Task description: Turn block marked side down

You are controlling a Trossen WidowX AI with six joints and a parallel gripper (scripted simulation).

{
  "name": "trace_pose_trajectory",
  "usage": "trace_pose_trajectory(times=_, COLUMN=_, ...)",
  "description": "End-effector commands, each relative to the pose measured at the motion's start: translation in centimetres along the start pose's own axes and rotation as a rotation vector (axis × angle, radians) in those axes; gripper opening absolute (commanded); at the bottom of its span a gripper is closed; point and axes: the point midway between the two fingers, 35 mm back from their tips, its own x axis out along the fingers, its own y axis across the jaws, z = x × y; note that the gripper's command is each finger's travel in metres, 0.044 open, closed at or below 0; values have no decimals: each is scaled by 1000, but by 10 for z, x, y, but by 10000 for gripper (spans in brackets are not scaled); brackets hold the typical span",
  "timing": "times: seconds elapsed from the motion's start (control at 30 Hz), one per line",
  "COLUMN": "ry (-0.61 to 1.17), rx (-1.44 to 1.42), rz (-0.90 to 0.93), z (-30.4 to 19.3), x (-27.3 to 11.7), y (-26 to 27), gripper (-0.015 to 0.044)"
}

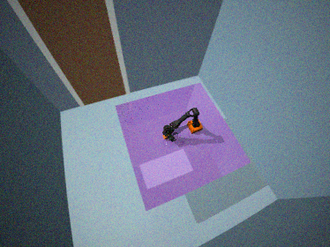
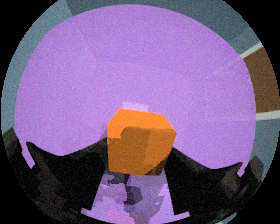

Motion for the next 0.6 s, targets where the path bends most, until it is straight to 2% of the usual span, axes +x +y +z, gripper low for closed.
trace_pose_trajectory(times=0.0, ry=-74, rx=1, rz=-1, z=1, x=-4, y=0, gripper=0)
trace_pose_trajectory(times=0.2, ry=-163, rx=1, rz=-1, z=-2, x=-6, y=0, gripper=0)
trace_pose_trajectory(times=0.57, ry=-223, rx=1, rz=-1, z=-1, x=3, y=0, gripper=0)
